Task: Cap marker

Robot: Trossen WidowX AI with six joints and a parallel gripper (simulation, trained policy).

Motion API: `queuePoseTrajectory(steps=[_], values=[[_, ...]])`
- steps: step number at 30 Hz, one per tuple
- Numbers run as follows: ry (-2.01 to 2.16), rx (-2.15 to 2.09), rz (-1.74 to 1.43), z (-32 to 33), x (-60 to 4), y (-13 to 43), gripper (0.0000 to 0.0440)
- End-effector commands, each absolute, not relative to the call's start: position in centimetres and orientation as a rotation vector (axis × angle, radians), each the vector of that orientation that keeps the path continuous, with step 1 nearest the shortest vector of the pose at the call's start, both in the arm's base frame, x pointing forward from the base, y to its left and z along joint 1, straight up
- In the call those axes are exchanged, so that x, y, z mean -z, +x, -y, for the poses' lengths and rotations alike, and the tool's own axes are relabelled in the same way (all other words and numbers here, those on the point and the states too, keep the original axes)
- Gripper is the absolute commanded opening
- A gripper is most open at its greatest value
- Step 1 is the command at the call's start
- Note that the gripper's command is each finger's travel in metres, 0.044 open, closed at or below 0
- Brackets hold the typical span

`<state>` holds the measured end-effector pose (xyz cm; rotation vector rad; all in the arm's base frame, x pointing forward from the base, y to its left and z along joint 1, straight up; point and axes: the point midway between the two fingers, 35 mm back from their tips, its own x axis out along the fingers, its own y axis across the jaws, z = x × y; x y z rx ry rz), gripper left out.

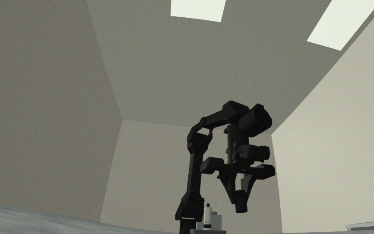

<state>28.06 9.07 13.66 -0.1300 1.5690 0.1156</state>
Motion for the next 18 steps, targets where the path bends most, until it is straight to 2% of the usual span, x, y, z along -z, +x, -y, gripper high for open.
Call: queuePoseTrajectory(steps=[1, 18], values=[[-0.126, -0.109, -1.560, -8.3, -14.4, 28.6, 0.0022], [-0.069, -0.038, -1.585, -3.2, -16.5, 29.6, 0.0006]])
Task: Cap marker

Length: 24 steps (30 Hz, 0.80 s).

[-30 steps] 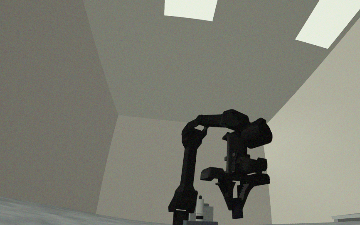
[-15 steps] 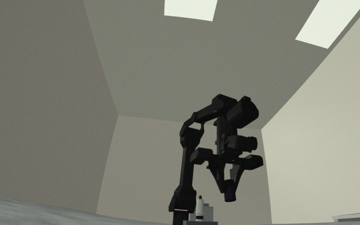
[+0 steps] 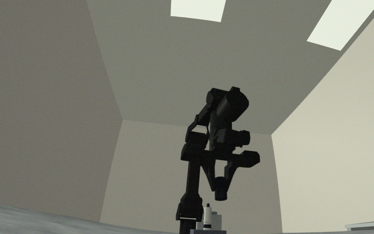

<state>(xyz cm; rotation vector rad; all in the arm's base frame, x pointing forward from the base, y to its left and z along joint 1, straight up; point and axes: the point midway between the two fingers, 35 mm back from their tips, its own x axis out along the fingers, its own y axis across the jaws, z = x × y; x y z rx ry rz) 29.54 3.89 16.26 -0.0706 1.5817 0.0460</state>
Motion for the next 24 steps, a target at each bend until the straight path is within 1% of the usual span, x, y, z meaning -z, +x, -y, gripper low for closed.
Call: queuePoseTrajectory(steps=[1, 11, 24], values=[[-0.065, -0.034, -1.588, -2.9, -16.6, 29.5, 0.0005], [-0.041, -0.026, -1.628, -1.5, -16.6, 29.0, 0.0000], [-0.042, -0.052, -1.688, -1.4, -14.0, 28.5, 0.0000]])
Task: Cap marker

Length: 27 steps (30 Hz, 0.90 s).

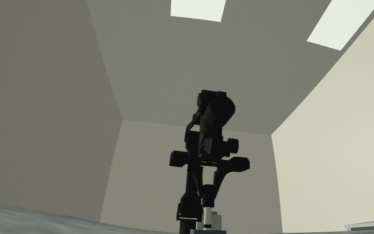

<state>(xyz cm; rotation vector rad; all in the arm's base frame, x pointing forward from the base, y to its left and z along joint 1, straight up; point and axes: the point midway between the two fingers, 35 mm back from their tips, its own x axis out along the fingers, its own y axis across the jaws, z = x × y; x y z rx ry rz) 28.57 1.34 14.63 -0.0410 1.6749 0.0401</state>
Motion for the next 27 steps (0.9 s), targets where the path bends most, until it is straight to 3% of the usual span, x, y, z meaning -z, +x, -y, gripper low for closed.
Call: queuePoseTrajectory(steps=[1, 12, 15, 27], values=[[-0.043, -0.057, -1.692, -1.4, -13.7, 28.5, 0.0000], [-0.062, -0.110, -1.720, -1.4, -10.5, 28.3, 0.0001], [-0.073, -0.111, -1.731, -1.3, -9.9, 28.1, 0.0080], [-0.072, -0.141, -1.785, -1.4, -9.5, 26.6, 0.0149]])
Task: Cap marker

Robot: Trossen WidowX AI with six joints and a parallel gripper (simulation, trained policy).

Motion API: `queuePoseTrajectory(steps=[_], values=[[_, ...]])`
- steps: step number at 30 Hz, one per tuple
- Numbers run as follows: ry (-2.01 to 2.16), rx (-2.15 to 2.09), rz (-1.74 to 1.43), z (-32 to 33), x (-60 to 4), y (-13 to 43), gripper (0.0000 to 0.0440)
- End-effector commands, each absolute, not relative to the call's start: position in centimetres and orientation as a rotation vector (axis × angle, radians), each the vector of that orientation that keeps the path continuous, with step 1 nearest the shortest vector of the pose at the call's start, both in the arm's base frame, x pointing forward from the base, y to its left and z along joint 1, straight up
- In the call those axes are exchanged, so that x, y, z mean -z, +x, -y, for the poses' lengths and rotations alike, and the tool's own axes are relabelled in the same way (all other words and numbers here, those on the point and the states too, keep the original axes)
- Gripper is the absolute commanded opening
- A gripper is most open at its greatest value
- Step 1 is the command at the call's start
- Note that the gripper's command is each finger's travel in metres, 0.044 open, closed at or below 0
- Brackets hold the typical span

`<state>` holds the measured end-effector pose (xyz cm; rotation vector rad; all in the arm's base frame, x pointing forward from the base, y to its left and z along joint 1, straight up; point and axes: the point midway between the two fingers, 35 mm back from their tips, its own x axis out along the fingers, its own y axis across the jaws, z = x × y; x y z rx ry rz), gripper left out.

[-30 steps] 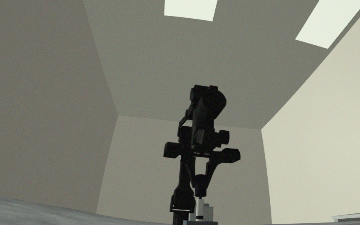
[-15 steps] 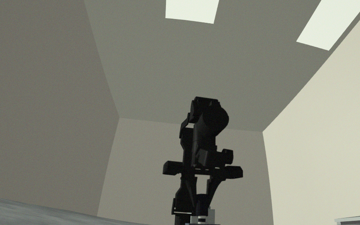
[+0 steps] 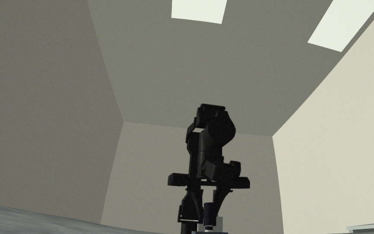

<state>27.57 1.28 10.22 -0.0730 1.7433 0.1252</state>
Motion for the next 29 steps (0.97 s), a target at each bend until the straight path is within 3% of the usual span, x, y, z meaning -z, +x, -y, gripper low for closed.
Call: queuePoseTrajectory(steps=[1, 4, 11, 14, 29], values=[[-0.073, -0.147, -1.790, -1.4, -9.6, 26.4, 0.0156], [-0.072, -0.160, -1.793, -1.4, -9.9, 25.9, 0.0202], [-0.082, -0.181, -1.772, -1.4, -10.2, 25.4, 0.0382], [-0.085, -0.187, -1.753, -1.5, -10.3, 25.4, 0.0440], [-0.113, -0.214, -1.624, -1.3, -13.8, 26.3, 0.0439]])
